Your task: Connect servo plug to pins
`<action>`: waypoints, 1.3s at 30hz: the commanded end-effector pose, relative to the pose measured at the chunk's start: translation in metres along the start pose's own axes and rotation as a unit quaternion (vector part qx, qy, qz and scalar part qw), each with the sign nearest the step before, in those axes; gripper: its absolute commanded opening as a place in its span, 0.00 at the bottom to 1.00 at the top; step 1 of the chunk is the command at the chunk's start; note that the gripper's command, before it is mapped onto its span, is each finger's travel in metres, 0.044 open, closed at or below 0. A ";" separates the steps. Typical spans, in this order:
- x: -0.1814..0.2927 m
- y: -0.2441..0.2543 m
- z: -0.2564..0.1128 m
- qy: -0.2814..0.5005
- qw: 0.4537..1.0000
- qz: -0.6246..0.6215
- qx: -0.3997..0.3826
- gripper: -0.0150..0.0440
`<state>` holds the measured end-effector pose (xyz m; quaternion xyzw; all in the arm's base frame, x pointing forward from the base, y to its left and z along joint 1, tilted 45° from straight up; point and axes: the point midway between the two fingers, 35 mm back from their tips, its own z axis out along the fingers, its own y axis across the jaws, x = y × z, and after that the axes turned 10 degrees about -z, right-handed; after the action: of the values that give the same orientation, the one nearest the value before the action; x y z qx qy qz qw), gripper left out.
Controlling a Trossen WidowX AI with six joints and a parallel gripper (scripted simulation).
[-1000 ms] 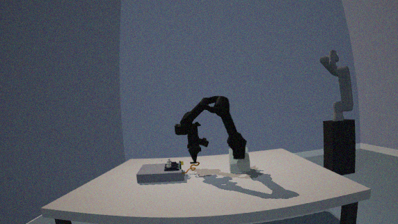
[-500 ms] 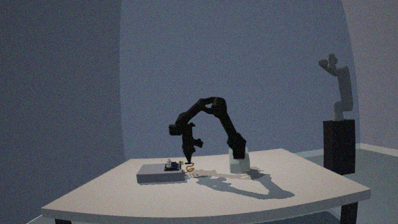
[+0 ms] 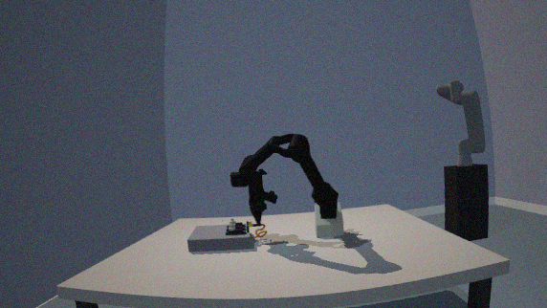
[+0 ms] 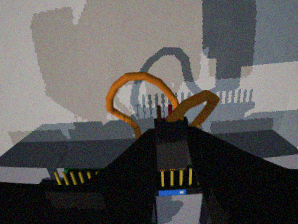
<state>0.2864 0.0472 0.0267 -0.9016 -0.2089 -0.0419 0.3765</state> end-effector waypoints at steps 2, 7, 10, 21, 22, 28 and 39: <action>0.003 0.000 0.000 0.001 1.000 0.002 0.002 0.25; 0.006 0.001 0.000 0.001 1.000 0.002 0.002 0.25; 0.008 0.001 0.000 0.001 1.000 0.002 0.002 0.25; 0.016 0.001 -0.001 0.002 1.000 0.002 0.002 0.25; 0.016 0.001 -0.001 0.002 1.000 0.002 0.002 0.25; 0.020 0.001 -0.001 0.002 1.000 0.002 0.002 0.25; 0.018 0.004 -0.012 0.001 1.000 0.002 0.001 0.74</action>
<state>0.3022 0.0502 0.0306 -0.9014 -0.2056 -0.0383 0.3792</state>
